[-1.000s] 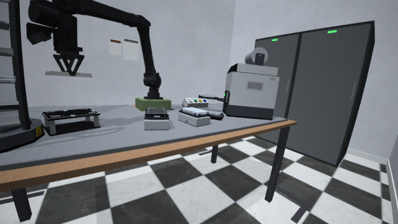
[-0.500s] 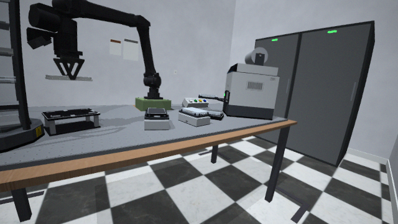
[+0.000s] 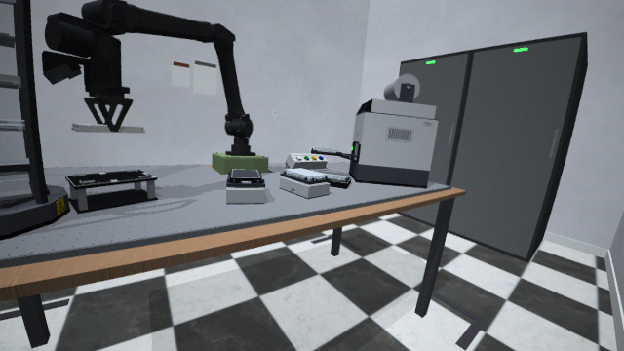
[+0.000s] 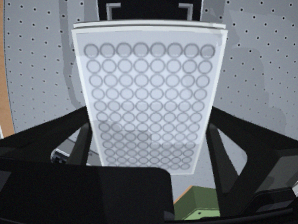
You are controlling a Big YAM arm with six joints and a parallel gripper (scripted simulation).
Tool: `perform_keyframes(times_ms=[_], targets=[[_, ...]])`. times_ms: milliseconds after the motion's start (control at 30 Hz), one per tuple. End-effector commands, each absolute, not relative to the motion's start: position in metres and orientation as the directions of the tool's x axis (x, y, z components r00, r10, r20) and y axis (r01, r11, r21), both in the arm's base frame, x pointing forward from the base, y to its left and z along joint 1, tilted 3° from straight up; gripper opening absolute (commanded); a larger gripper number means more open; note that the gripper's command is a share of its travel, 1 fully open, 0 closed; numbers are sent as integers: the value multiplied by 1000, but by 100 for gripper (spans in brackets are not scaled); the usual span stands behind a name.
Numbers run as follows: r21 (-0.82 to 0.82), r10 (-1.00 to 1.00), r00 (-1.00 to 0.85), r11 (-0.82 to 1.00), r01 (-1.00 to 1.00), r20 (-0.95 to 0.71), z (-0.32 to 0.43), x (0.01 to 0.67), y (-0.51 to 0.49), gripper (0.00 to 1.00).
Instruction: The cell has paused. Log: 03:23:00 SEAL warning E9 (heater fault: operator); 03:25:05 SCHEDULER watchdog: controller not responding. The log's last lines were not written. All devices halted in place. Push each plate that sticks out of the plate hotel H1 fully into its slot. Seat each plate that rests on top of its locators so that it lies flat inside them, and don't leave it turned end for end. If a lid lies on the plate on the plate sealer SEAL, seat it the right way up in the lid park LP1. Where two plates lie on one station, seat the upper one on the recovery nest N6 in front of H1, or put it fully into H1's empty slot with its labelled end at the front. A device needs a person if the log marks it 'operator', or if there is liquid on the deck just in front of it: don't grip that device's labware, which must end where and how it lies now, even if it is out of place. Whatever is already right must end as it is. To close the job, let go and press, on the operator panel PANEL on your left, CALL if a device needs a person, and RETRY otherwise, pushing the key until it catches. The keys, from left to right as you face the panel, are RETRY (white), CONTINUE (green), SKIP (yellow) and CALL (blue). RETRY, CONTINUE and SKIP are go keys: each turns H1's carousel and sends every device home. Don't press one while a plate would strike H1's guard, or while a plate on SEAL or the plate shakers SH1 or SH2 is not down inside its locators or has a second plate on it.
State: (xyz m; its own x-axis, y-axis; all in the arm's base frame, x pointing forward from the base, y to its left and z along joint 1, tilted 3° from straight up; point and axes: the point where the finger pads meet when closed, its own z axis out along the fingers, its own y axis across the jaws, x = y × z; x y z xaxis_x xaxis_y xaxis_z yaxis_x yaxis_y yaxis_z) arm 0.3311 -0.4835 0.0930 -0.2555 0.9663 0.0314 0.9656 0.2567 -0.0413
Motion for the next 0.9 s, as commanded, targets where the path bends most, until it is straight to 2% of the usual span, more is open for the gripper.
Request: perform_keyframes(times_ms=[0, 867], targets=[[-43, 967, -254, 255, 966, 27, 82, 326, -492, 84], [-43, 967, -254, 255, 966, 27, 58, 325, -491, 84]])
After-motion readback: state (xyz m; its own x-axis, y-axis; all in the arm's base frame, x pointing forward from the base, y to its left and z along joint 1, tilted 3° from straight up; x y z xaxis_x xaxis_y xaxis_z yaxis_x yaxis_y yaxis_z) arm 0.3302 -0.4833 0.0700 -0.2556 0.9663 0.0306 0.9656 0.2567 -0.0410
